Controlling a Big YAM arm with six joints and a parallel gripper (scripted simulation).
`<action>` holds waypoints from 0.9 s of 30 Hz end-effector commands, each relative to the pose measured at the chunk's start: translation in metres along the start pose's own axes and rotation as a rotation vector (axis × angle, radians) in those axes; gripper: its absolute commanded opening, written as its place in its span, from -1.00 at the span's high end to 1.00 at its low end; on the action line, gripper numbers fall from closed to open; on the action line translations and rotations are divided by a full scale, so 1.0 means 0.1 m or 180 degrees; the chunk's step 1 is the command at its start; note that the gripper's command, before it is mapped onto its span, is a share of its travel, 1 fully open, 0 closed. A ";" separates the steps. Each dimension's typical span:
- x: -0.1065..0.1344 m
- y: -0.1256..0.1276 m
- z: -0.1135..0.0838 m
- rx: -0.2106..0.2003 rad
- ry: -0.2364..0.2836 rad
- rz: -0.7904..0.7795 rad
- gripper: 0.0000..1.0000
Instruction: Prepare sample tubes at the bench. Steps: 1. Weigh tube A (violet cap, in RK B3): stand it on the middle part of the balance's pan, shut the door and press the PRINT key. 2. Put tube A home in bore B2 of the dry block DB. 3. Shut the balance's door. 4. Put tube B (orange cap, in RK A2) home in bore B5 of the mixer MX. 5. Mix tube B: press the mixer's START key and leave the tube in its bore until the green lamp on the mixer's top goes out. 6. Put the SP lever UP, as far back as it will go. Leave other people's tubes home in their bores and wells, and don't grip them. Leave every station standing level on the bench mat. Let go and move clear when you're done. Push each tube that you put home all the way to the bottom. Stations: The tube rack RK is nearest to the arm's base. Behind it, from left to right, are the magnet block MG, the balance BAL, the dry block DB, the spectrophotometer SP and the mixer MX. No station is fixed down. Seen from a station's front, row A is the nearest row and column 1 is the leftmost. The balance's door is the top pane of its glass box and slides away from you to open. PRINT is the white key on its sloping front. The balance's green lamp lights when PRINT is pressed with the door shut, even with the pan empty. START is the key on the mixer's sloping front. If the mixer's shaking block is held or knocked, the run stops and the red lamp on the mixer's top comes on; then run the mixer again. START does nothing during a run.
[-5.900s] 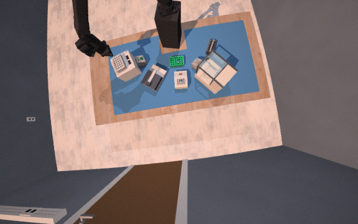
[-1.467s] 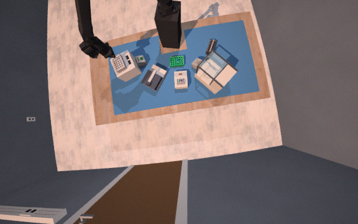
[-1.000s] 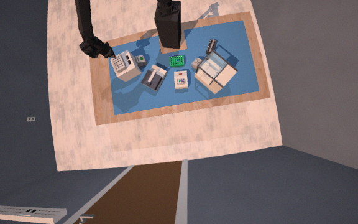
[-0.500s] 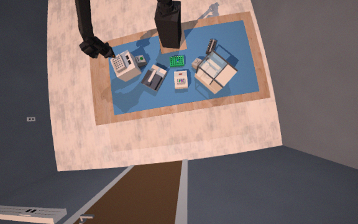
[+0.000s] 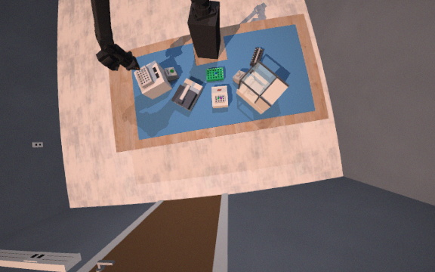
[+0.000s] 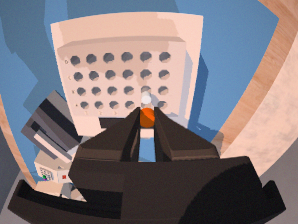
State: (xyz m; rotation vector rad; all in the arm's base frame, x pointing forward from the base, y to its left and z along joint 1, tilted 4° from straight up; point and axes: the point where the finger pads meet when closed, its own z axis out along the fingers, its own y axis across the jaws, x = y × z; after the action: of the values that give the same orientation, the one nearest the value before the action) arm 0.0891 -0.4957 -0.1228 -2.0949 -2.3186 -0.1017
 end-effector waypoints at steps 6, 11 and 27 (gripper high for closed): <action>-0.04 0.07 -0.09 -0.0004 -0.0102 -0.0005 0.82; -0.10 0.02 -0.08 -0.0005 -0.0090 -0.0003 0.82; -0.10 0.02 -0.08 -0.0005 -0.0090 -0.0003 0.82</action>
State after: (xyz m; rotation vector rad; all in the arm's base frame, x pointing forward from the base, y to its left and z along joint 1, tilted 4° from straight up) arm 0.0889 -0.4943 -0.1233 -2.0935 -2.3169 -0.1042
